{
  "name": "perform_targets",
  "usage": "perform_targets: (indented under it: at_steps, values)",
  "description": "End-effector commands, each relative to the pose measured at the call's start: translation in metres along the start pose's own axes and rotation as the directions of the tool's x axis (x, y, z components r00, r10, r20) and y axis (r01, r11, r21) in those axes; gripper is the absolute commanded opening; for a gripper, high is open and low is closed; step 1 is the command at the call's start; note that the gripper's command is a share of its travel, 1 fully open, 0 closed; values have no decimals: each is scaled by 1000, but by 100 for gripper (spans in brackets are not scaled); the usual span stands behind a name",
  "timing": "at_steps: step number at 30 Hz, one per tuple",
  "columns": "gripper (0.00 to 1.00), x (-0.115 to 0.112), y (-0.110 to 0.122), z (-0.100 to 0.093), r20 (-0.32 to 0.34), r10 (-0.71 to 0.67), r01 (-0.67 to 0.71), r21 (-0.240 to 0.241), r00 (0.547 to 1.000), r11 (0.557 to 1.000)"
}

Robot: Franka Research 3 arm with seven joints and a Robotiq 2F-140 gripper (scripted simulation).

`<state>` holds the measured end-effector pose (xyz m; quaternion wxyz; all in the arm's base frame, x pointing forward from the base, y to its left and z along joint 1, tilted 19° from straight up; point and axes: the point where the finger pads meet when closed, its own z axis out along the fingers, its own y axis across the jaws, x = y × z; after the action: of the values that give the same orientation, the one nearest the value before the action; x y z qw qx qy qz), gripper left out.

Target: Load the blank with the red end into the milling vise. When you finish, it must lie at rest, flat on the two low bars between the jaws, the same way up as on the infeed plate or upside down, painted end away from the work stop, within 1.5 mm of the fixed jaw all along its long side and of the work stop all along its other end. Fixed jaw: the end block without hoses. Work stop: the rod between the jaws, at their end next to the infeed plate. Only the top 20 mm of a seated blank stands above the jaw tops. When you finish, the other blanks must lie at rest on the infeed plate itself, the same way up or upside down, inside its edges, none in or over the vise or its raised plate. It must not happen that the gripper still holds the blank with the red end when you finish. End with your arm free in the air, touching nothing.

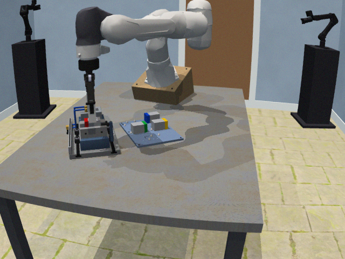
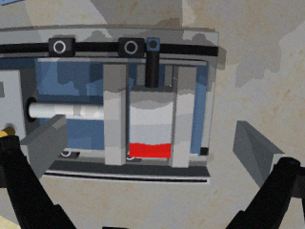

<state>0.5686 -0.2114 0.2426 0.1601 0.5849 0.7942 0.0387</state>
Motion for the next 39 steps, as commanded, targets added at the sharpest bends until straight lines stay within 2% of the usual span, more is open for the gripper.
perform_targets:
  at_steps: [1,39]
  values:
    - [100,0,0,-2,-1,-1,1,1,1000,1000]
    - [100,0,0,-4,0,0,0,0,1000,1000]
